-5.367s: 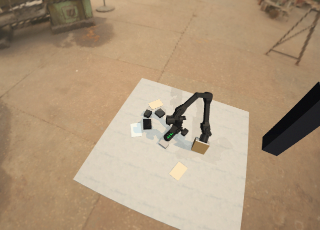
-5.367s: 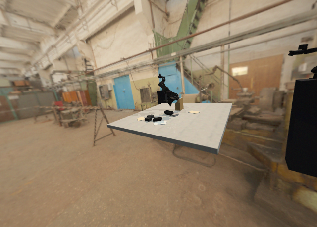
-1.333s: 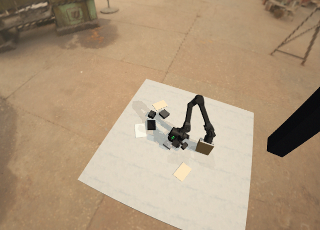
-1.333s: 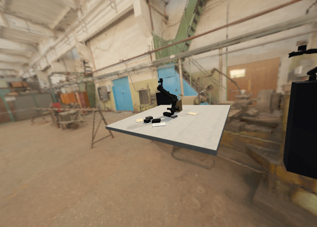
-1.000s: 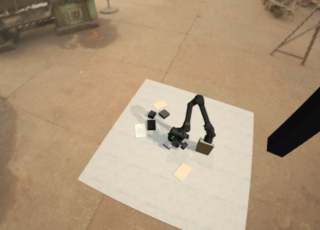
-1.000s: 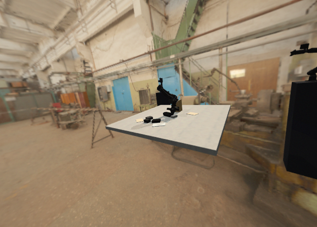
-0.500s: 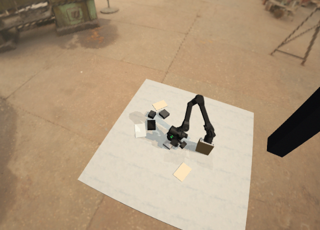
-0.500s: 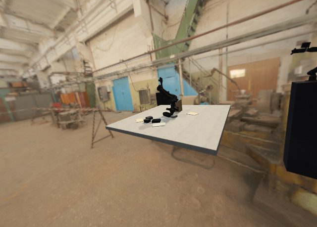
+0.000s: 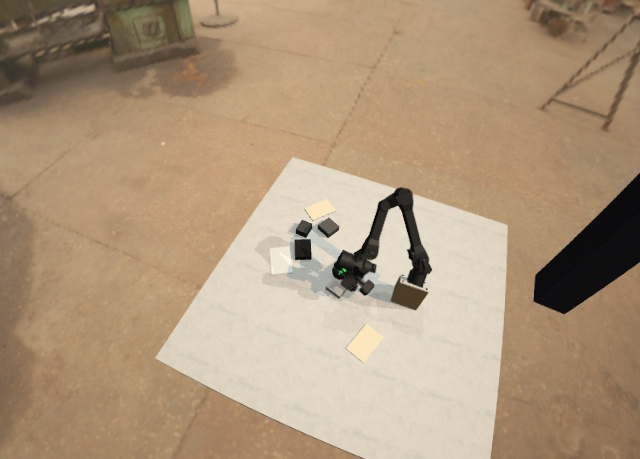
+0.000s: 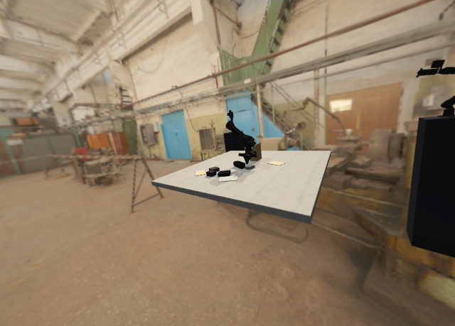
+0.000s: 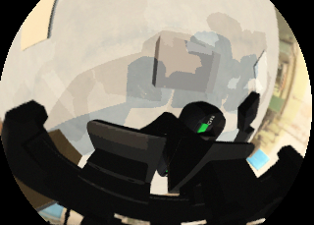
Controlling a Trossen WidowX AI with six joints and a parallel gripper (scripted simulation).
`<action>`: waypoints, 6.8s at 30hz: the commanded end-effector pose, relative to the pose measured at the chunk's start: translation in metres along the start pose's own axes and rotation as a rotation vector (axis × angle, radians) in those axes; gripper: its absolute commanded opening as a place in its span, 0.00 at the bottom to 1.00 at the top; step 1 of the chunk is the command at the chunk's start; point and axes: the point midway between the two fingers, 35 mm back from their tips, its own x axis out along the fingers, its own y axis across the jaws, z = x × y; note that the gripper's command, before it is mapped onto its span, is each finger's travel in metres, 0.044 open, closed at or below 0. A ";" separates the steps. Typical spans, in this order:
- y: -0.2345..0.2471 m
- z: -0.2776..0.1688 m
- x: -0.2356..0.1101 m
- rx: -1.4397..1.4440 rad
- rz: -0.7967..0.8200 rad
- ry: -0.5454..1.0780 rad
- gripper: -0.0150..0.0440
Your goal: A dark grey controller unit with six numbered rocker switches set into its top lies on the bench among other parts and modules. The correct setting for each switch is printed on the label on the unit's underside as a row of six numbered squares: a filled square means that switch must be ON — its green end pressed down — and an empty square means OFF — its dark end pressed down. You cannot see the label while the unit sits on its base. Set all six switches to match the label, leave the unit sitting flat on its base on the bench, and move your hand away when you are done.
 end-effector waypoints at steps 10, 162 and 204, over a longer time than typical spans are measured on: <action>0.009 -0.003 -0.037 0.013 -0.016 0.011 0.25; -0.063 -0.046 -0.045 0.193 0.277 0.035 0.25; -0.075 -0.031 0.001 0.193 0.275 0.036 0.25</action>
